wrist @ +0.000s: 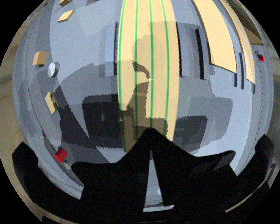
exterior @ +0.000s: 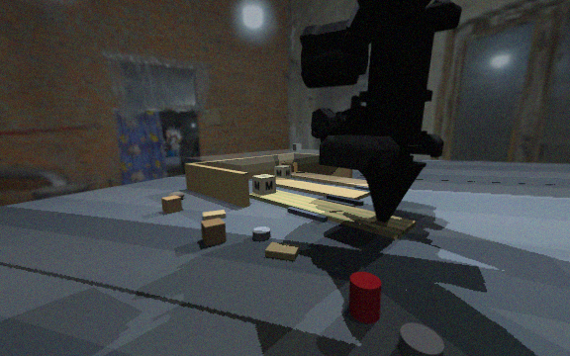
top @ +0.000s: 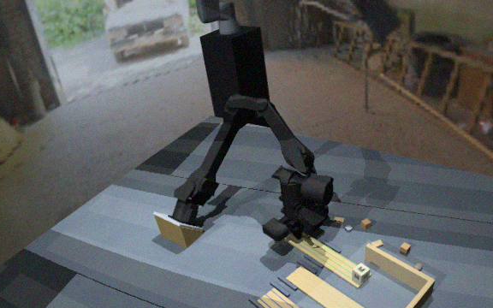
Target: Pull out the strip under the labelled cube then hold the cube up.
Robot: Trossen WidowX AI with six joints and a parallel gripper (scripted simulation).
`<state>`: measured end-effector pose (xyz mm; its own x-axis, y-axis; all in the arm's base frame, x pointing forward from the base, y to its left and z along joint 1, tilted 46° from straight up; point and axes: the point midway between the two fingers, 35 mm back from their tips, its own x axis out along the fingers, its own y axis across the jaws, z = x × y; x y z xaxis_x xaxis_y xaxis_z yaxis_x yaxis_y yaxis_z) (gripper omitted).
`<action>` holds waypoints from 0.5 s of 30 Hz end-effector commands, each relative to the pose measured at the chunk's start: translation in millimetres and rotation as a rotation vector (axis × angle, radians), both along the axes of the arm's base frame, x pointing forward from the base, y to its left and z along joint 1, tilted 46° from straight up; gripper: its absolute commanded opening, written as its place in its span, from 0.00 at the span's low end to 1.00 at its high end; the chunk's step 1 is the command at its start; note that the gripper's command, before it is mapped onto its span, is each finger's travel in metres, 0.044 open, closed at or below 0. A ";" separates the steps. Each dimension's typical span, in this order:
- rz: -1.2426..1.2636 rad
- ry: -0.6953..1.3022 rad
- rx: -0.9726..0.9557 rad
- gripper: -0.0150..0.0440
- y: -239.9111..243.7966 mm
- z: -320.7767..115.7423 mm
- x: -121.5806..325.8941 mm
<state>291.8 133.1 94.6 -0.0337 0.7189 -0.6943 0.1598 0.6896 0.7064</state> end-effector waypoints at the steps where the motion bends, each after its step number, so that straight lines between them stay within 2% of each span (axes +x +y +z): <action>1: 0.018 0.027 0.001 0.25 6.5 -3.1 -14.1; 15: 0.018 0.028 0.001 0.25 7.7 -0.1 -34.8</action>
<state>269.9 134.8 98.1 -0.0330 0.7194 -0.6938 0.1601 0.6890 0.7068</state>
